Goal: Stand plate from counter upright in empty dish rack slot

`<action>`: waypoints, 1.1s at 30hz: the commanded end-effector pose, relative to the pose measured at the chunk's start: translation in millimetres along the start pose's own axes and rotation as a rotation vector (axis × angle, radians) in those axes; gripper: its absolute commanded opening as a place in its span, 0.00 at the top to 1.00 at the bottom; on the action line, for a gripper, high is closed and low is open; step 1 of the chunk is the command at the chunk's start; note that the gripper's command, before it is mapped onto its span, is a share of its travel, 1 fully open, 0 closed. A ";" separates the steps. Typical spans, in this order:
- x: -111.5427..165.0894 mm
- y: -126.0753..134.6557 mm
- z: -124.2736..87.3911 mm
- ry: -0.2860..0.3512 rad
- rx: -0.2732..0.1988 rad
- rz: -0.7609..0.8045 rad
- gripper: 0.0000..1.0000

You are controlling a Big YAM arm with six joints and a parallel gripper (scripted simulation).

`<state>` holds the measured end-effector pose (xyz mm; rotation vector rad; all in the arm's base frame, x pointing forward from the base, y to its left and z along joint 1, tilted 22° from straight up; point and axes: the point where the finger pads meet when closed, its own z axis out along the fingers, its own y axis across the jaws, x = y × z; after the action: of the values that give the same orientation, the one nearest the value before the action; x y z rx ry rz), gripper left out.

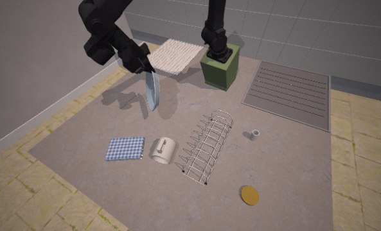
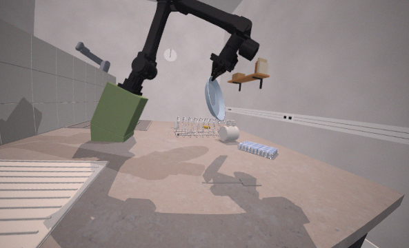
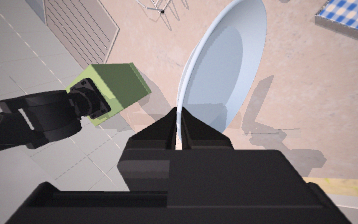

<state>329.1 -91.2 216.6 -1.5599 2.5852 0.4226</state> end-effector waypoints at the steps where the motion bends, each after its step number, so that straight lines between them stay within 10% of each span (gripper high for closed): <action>1: -5.0 -4.0 -37.9 -0.006 0.081 -0.014 1.00; 33: -40.8 18.7 -9.1 -0.199 0.029 0.222 1.00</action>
<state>334.0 -59.2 223.1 -1.2342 2.6003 0.5621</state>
